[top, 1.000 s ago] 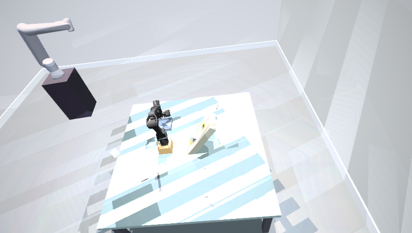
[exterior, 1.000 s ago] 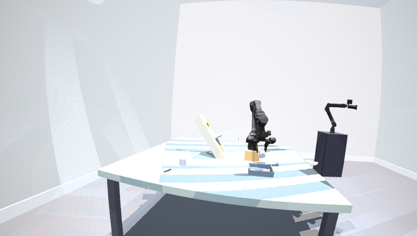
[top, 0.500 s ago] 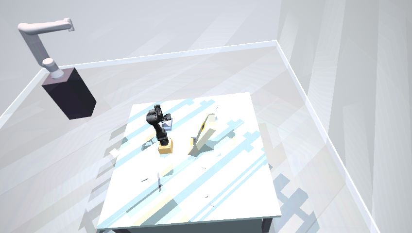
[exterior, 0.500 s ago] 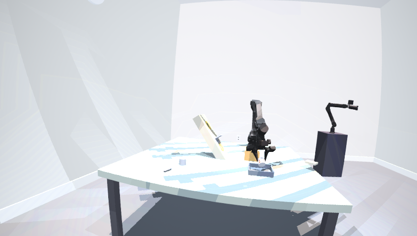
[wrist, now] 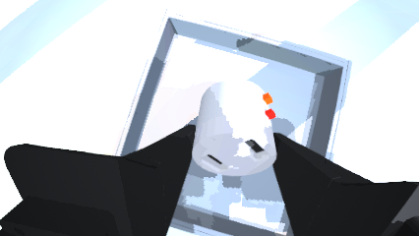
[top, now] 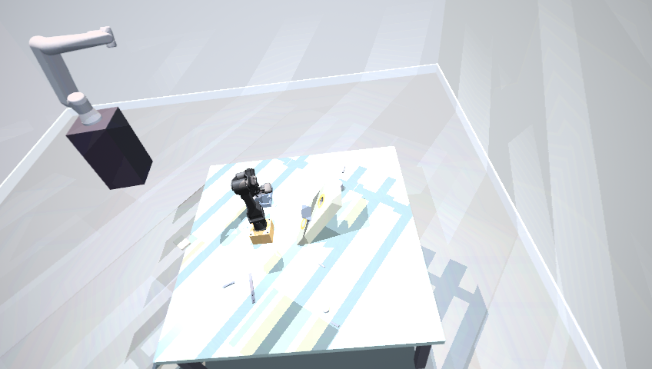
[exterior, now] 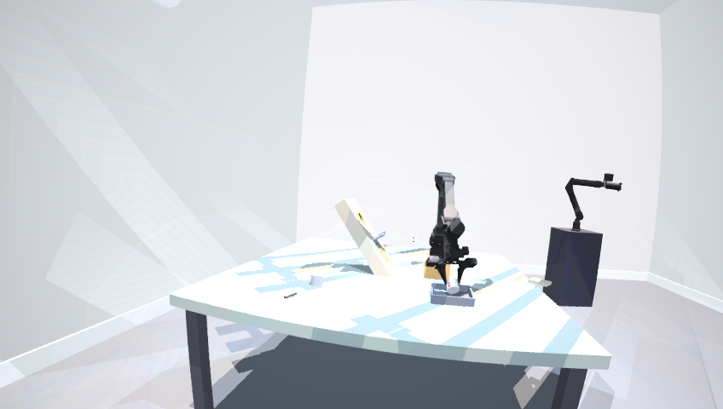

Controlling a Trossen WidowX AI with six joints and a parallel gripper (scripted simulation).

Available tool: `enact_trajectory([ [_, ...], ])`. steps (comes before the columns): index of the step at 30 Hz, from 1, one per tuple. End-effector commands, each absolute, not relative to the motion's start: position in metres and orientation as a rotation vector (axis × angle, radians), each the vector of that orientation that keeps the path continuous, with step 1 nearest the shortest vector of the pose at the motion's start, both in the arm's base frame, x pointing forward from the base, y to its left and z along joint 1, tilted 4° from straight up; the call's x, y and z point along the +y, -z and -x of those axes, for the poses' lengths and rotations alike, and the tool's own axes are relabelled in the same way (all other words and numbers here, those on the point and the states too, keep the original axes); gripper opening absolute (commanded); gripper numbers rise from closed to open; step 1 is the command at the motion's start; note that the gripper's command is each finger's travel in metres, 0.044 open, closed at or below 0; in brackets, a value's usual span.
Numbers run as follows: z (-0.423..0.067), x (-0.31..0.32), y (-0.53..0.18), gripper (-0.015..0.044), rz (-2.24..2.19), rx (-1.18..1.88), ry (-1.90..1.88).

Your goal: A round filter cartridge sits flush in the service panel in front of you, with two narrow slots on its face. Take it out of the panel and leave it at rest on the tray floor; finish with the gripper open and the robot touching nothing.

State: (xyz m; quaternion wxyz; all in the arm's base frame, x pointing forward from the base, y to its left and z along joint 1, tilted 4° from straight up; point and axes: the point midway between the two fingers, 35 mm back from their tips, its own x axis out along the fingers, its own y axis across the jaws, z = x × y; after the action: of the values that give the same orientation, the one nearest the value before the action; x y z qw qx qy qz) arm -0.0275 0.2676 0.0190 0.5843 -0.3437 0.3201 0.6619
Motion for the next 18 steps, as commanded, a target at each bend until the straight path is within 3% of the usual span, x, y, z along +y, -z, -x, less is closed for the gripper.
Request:
enact_trajectory([
  [1, 0.027, 0.268, -0.020, 0.0289, 0.800, 0.745, -1.545],
  [7, 0.027, 0.268, -0.020, 0.0440, 0.800, 0.745, -1.545],
  [18, 0.025, 0.263, -0.090, 0.0440, 0.800, 0.745, -1.545],
])
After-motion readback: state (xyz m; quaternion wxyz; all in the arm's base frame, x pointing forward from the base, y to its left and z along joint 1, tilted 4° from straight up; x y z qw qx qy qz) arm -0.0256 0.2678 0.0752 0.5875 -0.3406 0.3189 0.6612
